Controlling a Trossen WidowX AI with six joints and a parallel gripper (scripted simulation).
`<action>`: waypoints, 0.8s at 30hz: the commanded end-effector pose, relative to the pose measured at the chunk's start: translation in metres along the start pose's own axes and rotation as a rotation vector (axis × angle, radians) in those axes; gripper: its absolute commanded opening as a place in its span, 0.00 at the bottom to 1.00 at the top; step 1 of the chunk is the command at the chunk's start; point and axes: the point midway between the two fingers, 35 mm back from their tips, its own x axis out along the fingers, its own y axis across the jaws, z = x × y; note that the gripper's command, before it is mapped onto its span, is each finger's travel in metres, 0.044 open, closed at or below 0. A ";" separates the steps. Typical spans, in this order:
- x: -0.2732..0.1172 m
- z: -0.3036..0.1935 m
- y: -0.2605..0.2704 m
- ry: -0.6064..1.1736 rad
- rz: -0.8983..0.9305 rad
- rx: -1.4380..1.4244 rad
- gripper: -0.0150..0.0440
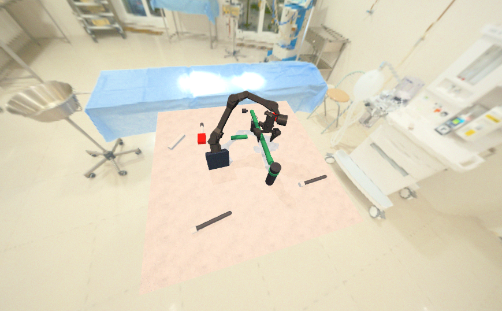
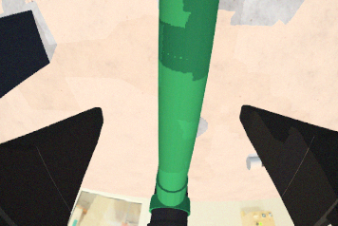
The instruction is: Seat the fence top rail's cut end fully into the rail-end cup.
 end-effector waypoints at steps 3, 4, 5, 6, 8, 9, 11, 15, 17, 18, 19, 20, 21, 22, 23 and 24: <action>-0.038 0.000 0.003 0.011 -0.013 -0.007 1.00; -0.038 0.000 0.003 0.011 -0.013 -0.007 1.00; -0.038 0.000 0.003 0.011 -0.013 -0.007 1.00; -0.038 0.000 0.003 0.011 -0.013 -0.007 1.00; -0.038 0.000 0.003 0.011 -0.013 -0.007 1.00; -0.038 0.000 0.003 0.011 -0.013 -0.007 1.00; -0.038 0.000 0.003 0.011 -0.013 -0.007 1.00; -0.038 0.000 0.003 0.011 -0.013 -0.007 1.00; -0.038 0.000 0.003 0.011 -0.013 -0.007 1.00; -0.038 0.000 0.003 0.011 -0.013 -0.007 1.00; -0.038 0.000 0.003 0.011 -0.013 -0.007 1.00; -0.038 0.000 0.003 0.011 -0.013 -0.007 1.00; -0.038 0.000 0.003 0.011 -0.013 -0.007 1.00; -0.038 0.000 0.003 0.011 -0.013 -0.007 1.00; -0.038 0.000 0.003 0.011 -0.013 -0.007 1.00; -0.038 0.000 0.003 0.011 -0.013 -0.007 1.00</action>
